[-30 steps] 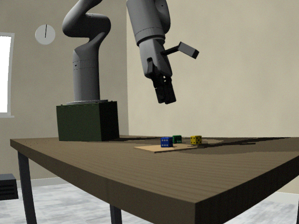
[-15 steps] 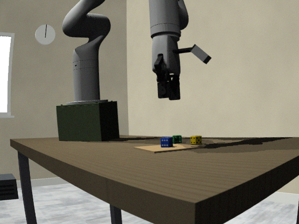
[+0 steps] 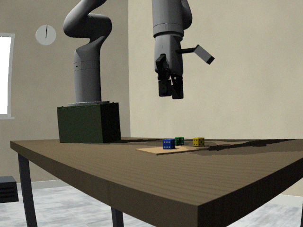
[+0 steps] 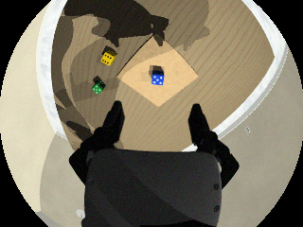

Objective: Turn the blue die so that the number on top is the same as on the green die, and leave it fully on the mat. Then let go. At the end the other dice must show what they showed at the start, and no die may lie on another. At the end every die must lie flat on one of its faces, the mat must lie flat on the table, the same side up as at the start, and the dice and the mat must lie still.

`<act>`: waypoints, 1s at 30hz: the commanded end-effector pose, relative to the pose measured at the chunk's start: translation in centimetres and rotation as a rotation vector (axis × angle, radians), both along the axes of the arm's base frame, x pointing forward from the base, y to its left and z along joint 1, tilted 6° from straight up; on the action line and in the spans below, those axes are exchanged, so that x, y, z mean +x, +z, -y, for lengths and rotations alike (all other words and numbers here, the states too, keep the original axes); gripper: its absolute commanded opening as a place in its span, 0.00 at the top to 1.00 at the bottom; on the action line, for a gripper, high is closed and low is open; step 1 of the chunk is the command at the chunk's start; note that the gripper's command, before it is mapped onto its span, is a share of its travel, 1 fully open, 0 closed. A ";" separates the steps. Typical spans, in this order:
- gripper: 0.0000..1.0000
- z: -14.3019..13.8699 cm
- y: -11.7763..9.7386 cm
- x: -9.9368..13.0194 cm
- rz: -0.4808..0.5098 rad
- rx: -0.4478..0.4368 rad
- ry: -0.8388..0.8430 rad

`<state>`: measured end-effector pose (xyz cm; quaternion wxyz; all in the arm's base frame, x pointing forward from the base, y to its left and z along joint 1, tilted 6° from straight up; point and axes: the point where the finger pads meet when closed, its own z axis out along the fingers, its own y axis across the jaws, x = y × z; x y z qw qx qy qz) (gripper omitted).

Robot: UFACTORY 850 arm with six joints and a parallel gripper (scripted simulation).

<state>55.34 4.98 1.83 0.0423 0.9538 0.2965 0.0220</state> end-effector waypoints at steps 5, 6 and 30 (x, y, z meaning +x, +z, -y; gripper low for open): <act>0.00 -0.2 2.2 0.0 0.002 0.001 0.000; 0.00 -0.2 2.2 0.0 0.002 0.001 0.000; 0.00 -0.4 5.4 -0.3 0.002 0.001 0.000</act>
